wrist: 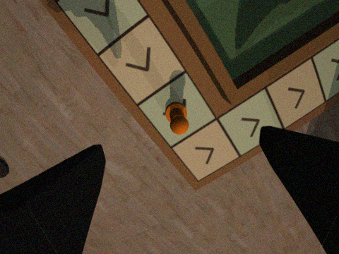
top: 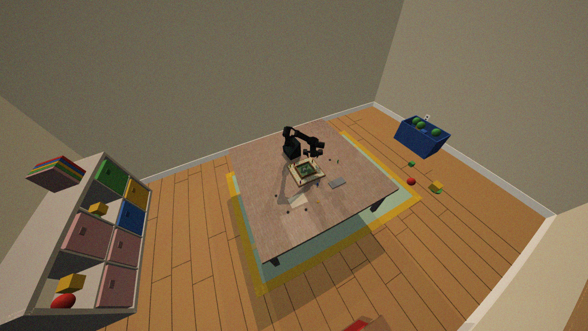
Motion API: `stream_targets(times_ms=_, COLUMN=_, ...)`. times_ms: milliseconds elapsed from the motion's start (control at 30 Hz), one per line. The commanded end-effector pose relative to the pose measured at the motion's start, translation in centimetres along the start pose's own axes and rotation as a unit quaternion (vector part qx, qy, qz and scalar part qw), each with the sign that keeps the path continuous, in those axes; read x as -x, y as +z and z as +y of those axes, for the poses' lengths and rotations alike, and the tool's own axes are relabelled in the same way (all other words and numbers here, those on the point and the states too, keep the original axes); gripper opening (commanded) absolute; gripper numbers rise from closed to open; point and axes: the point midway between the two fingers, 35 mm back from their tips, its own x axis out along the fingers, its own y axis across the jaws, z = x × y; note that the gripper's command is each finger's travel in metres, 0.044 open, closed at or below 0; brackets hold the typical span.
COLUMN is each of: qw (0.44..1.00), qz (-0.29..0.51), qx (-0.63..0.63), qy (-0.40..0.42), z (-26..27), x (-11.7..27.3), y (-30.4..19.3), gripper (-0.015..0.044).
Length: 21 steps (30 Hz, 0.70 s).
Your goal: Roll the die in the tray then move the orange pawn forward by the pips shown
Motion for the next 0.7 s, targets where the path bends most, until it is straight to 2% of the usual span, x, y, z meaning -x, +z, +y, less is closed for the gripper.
stream_targets(times_ms=0, qw=1.0, qz=0.002, qx=-0.004, qy=0.002, z=0.1, x=2.3, y=0.0, gripper=0.044)
stream_targets(times_ms=100, qw=1.0, qz=0.002, qx=0.029, qy=0.002, z=-1.3, x=3.4, y=0.5, gripper=0.044)
stream_targets(times_ms=467, qw=0.967, qz=0.003, qx=0.256, qy=-0.001, z=-11.7, x=8.5, y=2.1, gripper=0.044)
stream_targets(times_ms=667, qw=0.976, qz=0.002, qx=0.219, qy=-0.002, z=-10.0, x=8.0, y=2.1, gripper=0.044)
